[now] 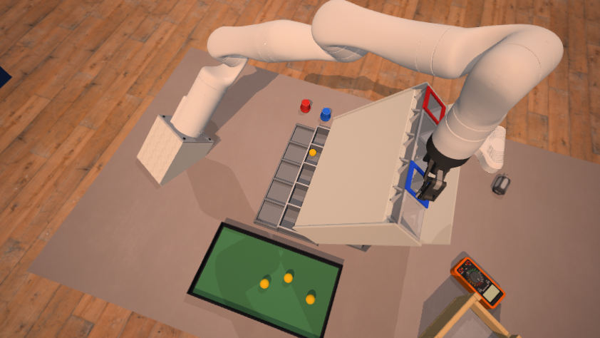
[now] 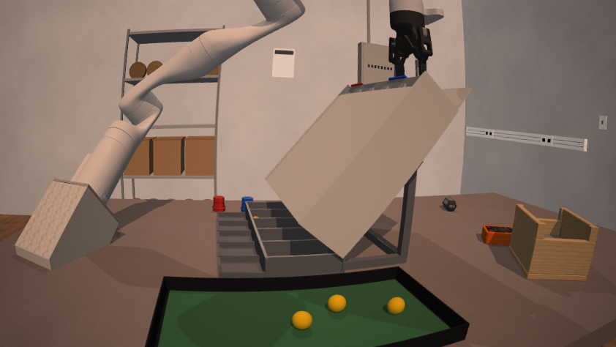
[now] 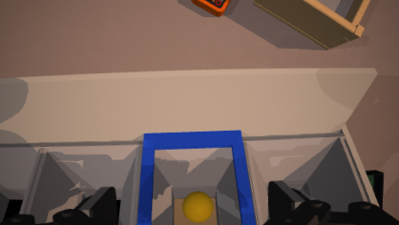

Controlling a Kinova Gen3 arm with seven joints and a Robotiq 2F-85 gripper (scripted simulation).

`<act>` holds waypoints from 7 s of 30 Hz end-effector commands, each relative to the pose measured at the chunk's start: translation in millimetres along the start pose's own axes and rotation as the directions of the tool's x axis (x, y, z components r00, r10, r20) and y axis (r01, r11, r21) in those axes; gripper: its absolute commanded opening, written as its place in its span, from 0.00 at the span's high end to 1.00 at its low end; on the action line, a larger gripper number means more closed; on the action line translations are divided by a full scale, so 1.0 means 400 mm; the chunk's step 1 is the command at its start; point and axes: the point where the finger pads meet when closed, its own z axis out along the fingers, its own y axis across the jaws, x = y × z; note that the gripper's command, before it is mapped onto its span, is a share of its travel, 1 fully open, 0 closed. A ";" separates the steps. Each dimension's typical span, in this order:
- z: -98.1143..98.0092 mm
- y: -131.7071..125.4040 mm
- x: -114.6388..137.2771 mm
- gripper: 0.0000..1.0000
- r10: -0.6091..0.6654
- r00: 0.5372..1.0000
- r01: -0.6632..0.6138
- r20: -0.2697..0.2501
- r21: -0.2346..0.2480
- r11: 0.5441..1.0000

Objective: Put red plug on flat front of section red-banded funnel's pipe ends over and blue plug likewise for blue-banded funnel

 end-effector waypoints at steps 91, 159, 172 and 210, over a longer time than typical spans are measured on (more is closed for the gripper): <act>-0.075 0.002 0.002 0.00 0.000 1.000 -0.001 0.022 0.011 1.000; 0.115 -0.186 -0.750 0.00 0.000 1.000 0.000 0.023 0.009 1.000; 0.116 -0.185 -0.750 0.00 0.000 1.000 -0.001 0.024 0.010 1.000; 0.116 -0.185 -0.750 0.00 0.000 1.000 -0.001 0.024 0.010 1.000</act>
